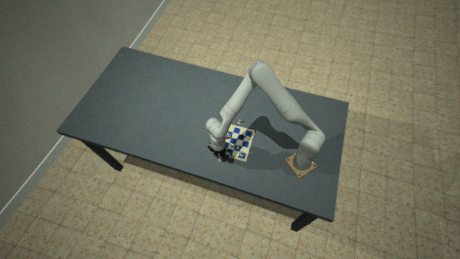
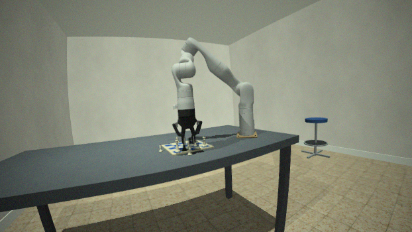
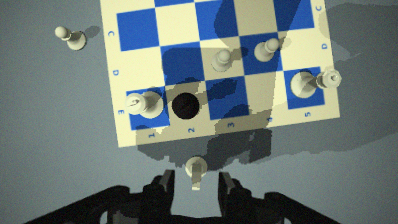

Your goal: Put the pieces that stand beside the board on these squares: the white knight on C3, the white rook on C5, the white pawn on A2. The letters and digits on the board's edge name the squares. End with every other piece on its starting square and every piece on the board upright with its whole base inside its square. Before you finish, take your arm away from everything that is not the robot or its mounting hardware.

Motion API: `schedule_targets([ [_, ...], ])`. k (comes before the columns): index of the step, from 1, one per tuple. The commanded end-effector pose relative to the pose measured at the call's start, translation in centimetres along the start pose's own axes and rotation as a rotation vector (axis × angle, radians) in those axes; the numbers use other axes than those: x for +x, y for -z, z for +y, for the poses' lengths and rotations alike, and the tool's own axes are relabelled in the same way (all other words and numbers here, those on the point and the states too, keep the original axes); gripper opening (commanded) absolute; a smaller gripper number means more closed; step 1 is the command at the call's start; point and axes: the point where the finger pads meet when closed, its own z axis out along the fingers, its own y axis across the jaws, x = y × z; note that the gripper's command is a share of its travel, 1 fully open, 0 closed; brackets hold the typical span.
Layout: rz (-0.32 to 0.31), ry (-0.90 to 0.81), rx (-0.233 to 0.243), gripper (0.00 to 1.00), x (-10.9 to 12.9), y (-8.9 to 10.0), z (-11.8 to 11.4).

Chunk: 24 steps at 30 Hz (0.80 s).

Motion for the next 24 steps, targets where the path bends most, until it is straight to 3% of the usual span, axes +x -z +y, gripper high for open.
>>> schedule_targets([
  [1, 0.0, 0.0, 0.002, 0.37, -0.02, 0.07, -0.04],
  [24, 0.0, 0.0, 0.002, 0.37, -0.02, -0.23, -0.05],
])
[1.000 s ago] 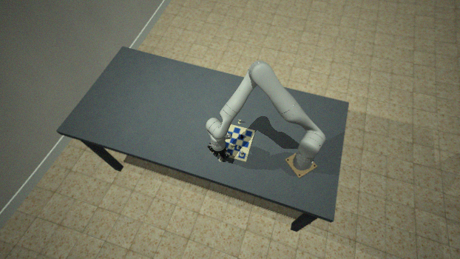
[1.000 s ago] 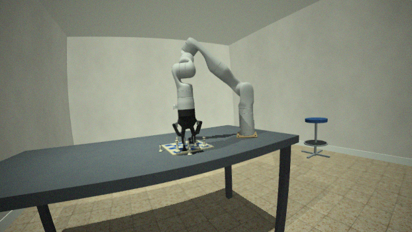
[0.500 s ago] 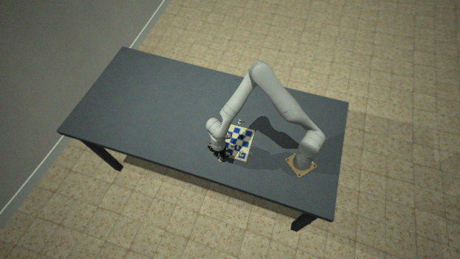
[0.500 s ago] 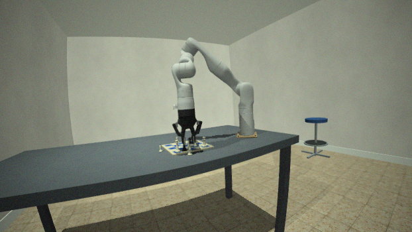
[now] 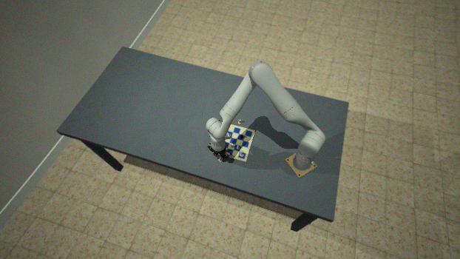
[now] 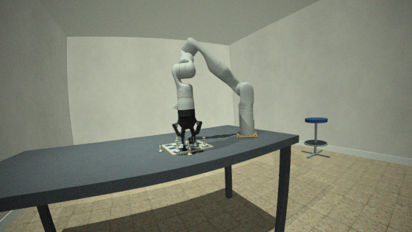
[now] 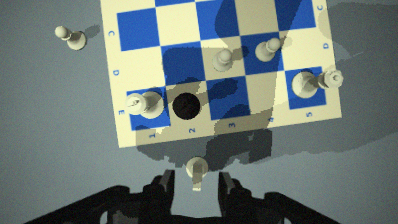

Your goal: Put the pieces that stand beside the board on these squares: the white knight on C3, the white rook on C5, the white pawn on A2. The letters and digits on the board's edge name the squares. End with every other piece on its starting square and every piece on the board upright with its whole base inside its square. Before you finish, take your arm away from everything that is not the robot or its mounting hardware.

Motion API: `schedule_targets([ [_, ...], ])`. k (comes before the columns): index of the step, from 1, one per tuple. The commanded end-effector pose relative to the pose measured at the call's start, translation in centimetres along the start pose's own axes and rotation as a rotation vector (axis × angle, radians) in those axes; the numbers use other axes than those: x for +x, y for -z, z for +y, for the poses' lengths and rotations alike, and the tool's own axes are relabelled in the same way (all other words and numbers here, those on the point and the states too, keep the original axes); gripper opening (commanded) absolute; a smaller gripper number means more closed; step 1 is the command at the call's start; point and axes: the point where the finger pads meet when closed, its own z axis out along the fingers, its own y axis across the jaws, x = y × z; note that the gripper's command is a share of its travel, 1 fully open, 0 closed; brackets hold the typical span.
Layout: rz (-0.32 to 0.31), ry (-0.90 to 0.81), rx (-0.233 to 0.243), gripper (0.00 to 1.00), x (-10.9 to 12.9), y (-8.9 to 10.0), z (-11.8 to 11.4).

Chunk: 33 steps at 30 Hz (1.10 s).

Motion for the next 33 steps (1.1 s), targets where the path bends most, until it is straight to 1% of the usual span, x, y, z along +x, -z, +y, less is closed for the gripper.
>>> schedule_targets([
  [1, 0.0, 0.001, 0.0, 0.37, 0.0, -0.2, 0.0],
  [5, 0.0, 0.001, 0.0, 0.37, 0.0, -0.5, 0.0],
  [14, 0.0, 0.001, 0.0, 0.37, 0.0, -2.3, 0.0],
  [19, 0.0, 0.001, 0.0, 0.37, 0.0, -3.1, 0.0],
  [33, 0.0, 0.001, 0.0, 0.37, 0.0, -3.3, 0.0],
])
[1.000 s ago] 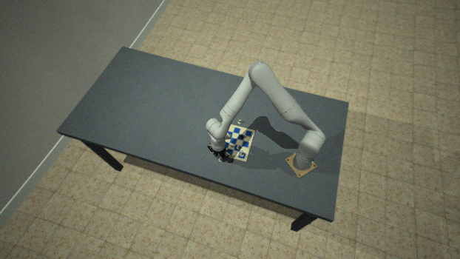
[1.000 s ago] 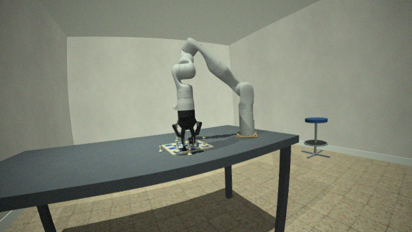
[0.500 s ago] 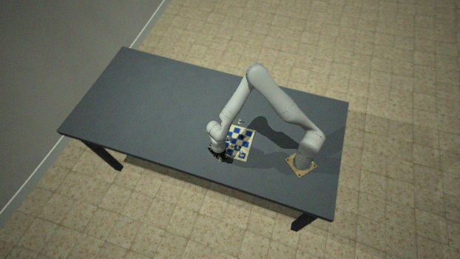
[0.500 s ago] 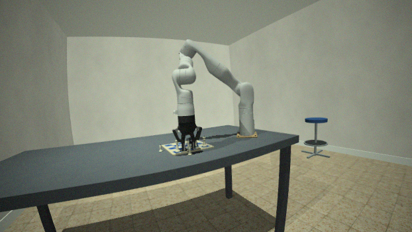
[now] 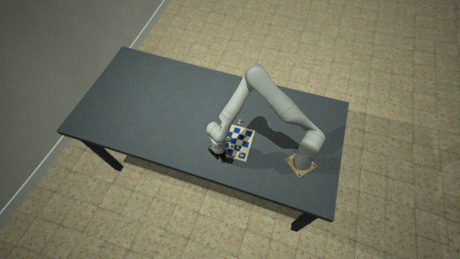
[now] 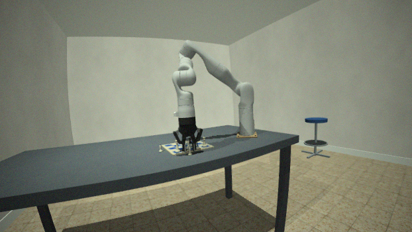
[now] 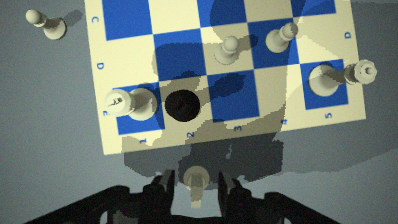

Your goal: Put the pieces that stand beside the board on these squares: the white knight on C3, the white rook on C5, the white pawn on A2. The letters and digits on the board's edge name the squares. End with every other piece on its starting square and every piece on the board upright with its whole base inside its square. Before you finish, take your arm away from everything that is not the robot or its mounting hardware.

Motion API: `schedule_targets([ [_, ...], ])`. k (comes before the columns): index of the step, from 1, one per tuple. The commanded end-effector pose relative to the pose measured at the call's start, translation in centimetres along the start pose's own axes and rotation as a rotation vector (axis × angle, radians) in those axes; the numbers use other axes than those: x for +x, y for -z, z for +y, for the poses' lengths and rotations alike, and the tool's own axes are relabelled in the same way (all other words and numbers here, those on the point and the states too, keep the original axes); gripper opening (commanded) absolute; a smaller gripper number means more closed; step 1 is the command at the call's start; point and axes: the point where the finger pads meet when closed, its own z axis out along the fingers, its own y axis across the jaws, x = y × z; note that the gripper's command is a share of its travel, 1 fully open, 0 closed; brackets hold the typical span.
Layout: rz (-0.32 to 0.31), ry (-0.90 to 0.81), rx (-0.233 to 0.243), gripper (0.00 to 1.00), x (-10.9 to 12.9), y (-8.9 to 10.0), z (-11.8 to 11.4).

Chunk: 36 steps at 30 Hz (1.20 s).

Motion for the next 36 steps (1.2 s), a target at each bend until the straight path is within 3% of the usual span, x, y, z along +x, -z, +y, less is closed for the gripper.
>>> schedule_targets([
  [1, 0.0, 0.0, 0.001, 0.37, -0.03, 0.06, -0.04],
  [28, 0.0, 0.0, 0.001, 0.37, -0.03, 0.06, -0.04],
  [29, 0.0, 0.0, 0.001, 0.0, -0.03, 0.06, -0.04],
  [36, 0.0, 0.0, 0.001, 0.0, -0.03, 0.06, -0.04],
])
